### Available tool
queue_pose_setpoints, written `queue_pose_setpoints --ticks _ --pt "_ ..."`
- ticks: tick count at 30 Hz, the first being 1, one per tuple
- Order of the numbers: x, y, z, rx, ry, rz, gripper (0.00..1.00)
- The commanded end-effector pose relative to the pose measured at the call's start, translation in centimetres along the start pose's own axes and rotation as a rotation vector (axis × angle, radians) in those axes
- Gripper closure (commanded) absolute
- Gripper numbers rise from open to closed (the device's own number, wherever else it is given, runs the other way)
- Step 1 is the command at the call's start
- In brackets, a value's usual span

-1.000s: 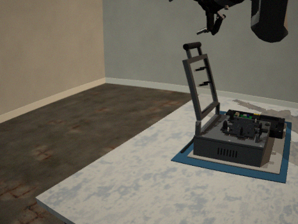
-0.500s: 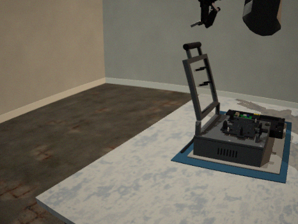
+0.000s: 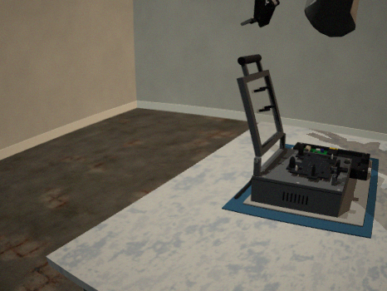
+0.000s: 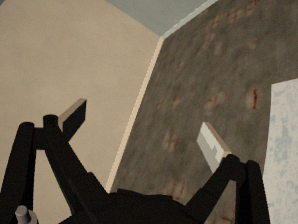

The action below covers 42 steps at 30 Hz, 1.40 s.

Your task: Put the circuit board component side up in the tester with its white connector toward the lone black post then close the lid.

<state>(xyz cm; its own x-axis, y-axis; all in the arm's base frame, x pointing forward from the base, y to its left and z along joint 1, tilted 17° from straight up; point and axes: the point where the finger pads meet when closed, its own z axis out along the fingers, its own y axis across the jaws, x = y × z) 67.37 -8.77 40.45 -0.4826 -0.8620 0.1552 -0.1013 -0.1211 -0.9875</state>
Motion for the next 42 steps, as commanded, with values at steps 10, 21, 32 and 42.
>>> queue_pose_setpoints --ticks 10,21,32,42 --pt "0.2 -2.7 -0.5 0.010 0.014 0.115 0.00" --pt "0.6 -5.4 -1.3 0.017 0.029 0.242 0.00" --pt "0.6 -5.4 -1.3 0.017 0.029 0.242 0.00" --pt "1.3 -7.8 -2.0 0.018 0.044 0.377 0.00"
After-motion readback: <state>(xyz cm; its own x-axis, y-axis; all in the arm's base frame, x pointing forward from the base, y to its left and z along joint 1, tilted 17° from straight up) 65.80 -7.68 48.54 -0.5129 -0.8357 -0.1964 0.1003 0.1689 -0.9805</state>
